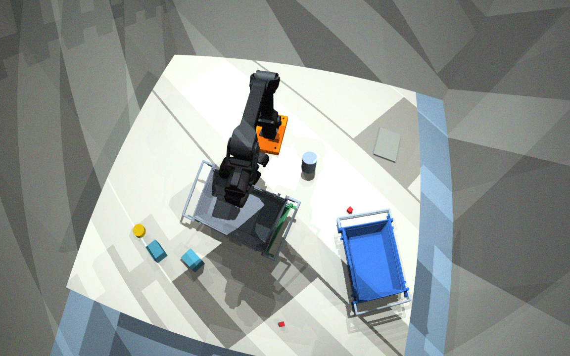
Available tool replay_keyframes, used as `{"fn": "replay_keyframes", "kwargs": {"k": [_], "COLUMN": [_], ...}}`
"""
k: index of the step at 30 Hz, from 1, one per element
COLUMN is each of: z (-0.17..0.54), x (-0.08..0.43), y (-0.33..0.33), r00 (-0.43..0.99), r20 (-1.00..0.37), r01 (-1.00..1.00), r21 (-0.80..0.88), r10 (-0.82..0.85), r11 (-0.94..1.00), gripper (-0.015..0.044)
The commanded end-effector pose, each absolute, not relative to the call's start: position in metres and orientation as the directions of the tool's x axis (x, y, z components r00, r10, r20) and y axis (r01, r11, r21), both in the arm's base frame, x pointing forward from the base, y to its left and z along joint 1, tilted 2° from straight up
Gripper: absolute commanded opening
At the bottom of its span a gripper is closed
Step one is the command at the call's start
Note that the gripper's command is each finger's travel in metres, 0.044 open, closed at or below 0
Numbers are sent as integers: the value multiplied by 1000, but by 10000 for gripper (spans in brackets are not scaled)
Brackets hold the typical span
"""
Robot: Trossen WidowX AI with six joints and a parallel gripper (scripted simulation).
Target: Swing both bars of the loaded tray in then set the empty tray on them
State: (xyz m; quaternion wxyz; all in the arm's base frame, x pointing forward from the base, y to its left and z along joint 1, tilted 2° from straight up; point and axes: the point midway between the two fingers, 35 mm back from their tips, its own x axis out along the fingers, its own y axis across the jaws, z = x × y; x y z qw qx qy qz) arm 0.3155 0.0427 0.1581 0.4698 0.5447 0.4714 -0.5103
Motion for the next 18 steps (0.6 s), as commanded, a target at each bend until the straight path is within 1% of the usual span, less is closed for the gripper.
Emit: {"fn": "replay_keyframes", "kwargs": {"k": [1,18], "z": [155,142], "x": [311,303], "y": [43,45], "r00": [34,34], "r20": [-999,-999], "r01": [993,993], "r21": [30,29], "r10": [35,35], "r11": [-117,-117], "gripper": [0,0]}}
